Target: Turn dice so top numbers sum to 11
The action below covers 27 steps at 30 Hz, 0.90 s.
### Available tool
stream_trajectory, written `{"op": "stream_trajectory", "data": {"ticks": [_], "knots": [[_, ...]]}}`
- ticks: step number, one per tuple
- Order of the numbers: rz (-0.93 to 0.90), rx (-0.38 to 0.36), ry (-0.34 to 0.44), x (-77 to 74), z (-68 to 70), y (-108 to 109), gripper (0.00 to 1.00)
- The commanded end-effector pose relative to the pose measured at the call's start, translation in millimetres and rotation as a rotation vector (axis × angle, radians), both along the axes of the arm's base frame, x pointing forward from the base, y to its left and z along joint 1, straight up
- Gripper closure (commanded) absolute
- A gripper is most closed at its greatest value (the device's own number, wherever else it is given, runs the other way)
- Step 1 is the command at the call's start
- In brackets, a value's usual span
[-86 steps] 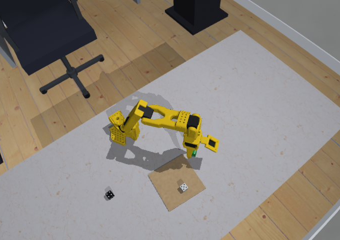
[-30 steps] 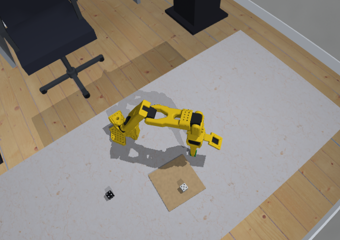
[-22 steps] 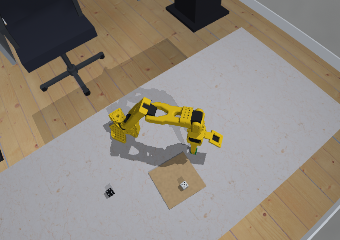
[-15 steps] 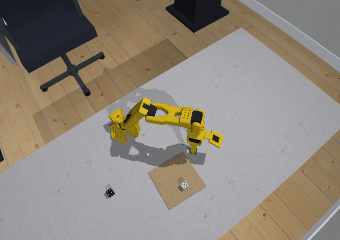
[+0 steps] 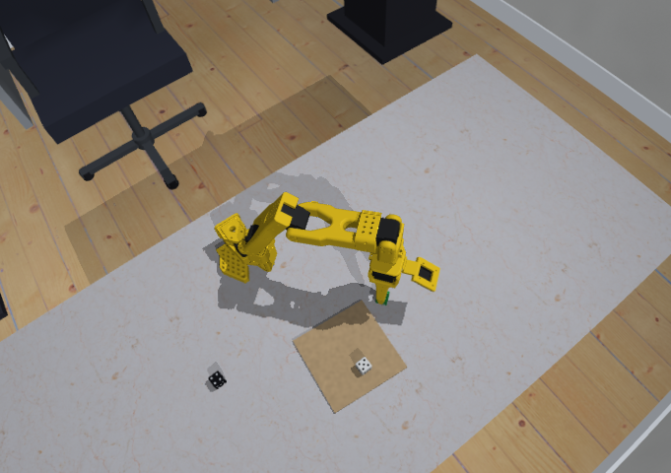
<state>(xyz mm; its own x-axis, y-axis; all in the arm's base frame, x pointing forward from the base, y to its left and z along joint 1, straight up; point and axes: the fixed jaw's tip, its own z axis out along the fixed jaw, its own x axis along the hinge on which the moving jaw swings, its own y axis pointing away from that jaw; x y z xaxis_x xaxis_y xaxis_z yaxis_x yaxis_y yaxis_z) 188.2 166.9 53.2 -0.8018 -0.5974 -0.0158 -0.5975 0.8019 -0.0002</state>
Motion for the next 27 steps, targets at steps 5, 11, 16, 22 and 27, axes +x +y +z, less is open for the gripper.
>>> {"op": "stream_trajectory", "data": {"ticks": [5,11,16,22,27], "knots": [[0.001,0.022,-0.024,1.6,3.2,4.4,0.72],[0.001,0.021,-0.023,2.2,-2.7,4.9,0.72],[0.001,0.02,-0.022,2.7,-11.7,5.4,0.72],[0.001,0.019,-0.02,2.9,-22.5,5.6,0.72],[0.001,0.018,-0.019,2.9,-27.1,5.5,0.72]]}}
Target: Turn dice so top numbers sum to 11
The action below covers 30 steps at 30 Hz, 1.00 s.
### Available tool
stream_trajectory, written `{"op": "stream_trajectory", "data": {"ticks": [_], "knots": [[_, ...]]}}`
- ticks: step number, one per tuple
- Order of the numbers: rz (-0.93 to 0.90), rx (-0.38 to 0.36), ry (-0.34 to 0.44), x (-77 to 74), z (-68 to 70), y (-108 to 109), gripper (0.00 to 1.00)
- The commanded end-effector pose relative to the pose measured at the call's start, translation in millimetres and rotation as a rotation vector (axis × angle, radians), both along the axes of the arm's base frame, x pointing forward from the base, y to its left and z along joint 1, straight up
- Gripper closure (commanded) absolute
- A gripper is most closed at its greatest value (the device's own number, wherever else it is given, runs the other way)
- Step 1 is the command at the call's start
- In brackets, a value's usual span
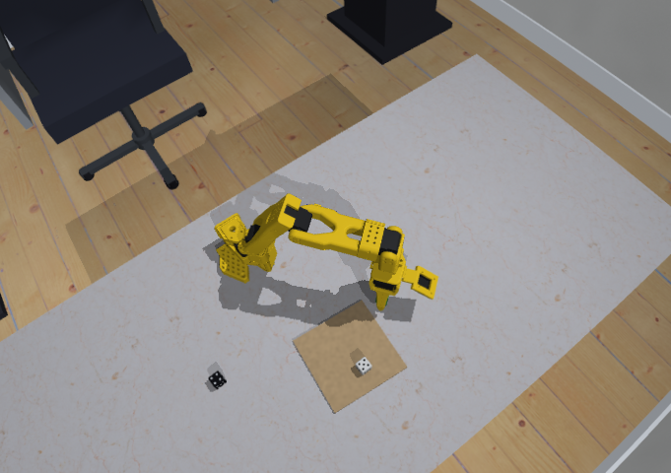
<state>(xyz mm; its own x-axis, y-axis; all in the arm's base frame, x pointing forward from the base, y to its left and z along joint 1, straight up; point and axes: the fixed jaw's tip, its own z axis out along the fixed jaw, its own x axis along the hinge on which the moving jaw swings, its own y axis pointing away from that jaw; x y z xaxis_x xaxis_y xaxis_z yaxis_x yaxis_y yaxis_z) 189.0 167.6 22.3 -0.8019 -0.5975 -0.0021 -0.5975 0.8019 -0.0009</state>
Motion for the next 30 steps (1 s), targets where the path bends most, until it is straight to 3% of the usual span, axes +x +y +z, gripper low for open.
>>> {"op": "stream_trajectory", "data": {"ticks": [1,10,30], "knots": [[0.001,0.026,-0.03,2.0,2.4,4.8,0.72],[0.001,0.026,-0.028,1.6,-4.0,4.5,0.72],[0.001,0.025,-0.029,2.9,-4.3,2.9,0.75]]}}
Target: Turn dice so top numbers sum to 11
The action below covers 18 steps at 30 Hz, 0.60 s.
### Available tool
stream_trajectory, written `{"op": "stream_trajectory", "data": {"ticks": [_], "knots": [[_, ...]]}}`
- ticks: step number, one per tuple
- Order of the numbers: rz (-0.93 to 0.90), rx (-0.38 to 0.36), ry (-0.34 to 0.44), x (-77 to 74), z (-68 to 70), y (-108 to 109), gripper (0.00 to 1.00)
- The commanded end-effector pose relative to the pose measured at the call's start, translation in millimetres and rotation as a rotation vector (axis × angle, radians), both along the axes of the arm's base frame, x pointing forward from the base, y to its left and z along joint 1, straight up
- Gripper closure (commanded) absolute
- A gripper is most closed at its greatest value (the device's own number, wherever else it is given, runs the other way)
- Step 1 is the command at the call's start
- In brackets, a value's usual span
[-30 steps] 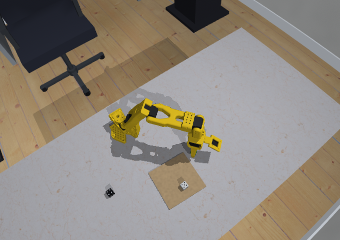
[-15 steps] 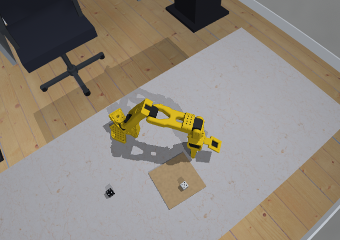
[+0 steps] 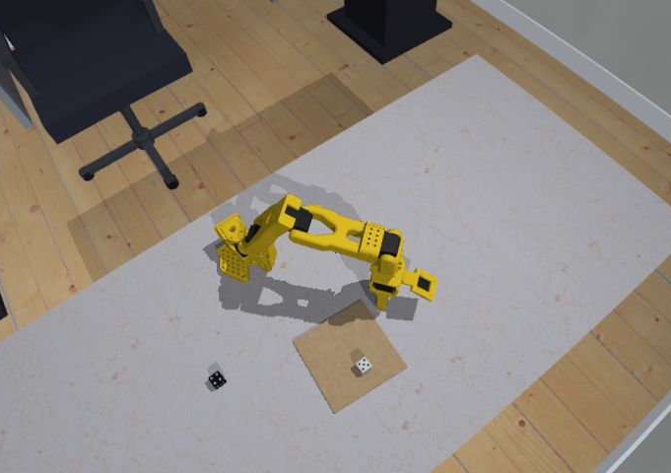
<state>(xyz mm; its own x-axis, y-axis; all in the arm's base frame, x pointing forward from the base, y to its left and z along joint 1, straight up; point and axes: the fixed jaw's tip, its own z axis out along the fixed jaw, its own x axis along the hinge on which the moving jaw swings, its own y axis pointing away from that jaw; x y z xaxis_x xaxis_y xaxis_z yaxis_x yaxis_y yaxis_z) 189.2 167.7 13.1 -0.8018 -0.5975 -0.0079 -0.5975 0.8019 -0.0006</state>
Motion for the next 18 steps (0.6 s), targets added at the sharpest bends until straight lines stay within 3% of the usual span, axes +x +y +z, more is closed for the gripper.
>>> {"op": "stream_trajectory", "data": {"ticks": [1,18], "knots": [[0.001,0.021,-0.024,2.9,5.0,2.4,0.76],[0.001,0.021,-0.025,6.8,5.0,-2.8,0.87]]}}
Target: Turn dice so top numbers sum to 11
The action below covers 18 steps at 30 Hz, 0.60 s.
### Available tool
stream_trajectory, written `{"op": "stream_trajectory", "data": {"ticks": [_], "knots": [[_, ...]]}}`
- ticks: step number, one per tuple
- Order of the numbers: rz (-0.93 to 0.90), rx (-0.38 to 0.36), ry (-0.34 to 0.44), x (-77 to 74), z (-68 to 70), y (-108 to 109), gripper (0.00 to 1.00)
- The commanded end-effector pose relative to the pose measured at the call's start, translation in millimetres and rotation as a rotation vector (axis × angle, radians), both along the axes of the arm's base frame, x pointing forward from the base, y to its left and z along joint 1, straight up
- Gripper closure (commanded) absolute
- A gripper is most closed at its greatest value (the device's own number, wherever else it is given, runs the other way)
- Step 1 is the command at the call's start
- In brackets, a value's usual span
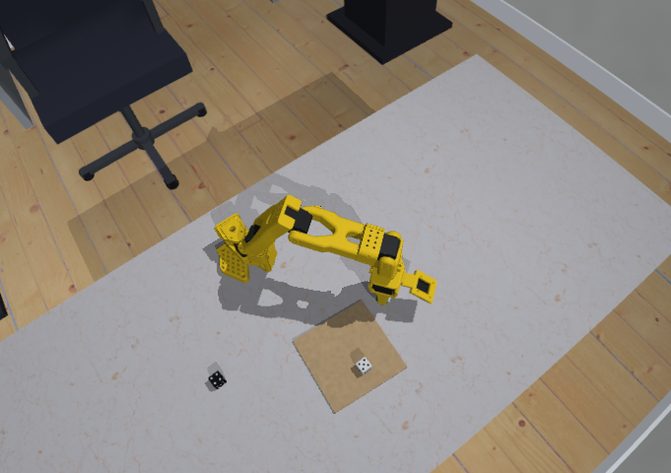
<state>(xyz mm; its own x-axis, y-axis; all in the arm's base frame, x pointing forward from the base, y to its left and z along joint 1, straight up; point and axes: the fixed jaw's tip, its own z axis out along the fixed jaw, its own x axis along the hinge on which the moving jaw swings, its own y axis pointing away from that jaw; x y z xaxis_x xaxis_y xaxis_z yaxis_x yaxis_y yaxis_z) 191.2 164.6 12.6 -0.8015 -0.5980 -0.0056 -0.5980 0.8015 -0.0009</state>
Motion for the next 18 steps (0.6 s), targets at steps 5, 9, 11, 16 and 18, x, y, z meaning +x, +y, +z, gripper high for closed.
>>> {"op": "stream_trajectory", "data": {"ticks": [5,9,11,16,18], "knots": [[0.001,0.022,-0.027,5.5,5.4,-0.5,0.88],[0.001,0.022,-0.027,6.0,5.4,-1.2,0.9],[0.001,0.022,-0.027,6.2,5.4,-1.4,0.9],[0.001,0.022,-0.027,6.3,5.4,-1.6,0.91],[0.001,0.022,-0.027,6.3,5.4,-1.6,0.91]]}}
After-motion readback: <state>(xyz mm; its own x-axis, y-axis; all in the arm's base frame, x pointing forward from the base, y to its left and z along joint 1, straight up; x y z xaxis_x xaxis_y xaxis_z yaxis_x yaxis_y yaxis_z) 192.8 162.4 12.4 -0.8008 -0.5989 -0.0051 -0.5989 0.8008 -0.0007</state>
